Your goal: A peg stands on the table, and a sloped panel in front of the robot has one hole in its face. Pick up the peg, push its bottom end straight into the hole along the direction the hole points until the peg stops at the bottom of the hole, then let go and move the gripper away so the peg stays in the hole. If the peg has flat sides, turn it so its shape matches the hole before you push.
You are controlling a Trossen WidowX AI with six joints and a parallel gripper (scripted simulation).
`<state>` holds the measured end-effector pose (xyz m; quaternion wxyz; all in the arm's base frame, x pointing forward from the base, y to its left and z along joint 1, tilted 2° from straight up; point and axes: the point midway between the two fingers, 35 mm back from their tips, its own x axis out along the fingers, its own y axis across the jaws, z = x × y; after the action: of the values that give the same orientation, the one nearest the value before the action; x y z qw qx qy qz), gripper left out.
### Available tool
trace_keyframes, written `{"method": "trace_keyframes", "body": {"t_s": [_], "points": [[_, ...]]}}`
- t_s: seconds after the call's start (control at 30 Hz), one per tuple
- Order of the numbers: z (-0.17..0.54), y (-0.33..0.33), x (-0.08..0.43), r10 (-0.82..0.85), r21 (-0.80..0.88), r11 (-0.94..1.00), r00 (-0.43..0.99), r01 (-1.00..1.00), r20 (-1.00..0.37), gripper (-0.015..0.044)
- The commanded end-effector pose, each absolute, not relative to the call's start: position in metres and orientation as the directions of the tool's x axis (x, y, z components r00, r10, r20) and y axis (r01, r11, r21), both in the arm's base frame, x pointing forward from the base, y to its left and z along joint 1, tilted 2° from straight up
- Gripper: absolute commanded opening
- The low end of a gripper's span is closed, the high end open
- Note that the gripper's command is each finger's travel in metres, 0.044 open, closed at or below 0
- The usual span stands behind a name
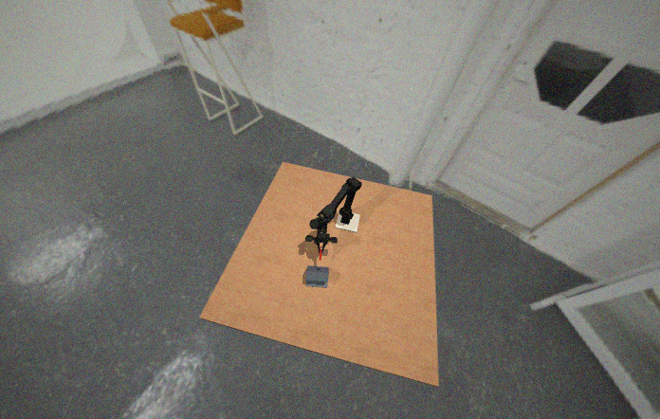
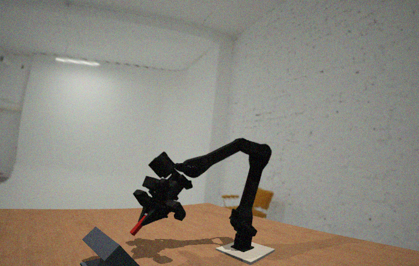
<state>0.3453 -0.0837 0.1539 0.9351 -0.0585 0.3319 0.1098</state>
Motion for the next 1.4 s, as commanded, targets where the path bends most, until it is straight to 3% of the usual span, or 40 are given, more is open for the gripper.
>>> {"method": "trace_keyframes", "body": {"t_s": [0.0, 1.37], "points": [[0.15, -0.085, 0.349, 0.16, -0.037, 0.971, 0.759, -0.236, -0.631, 0.0], [0.123, -0.083, 0.378, 0.153, -0.047, 0.972, 0.775, -0.229, -0.614, 0.0]]}}
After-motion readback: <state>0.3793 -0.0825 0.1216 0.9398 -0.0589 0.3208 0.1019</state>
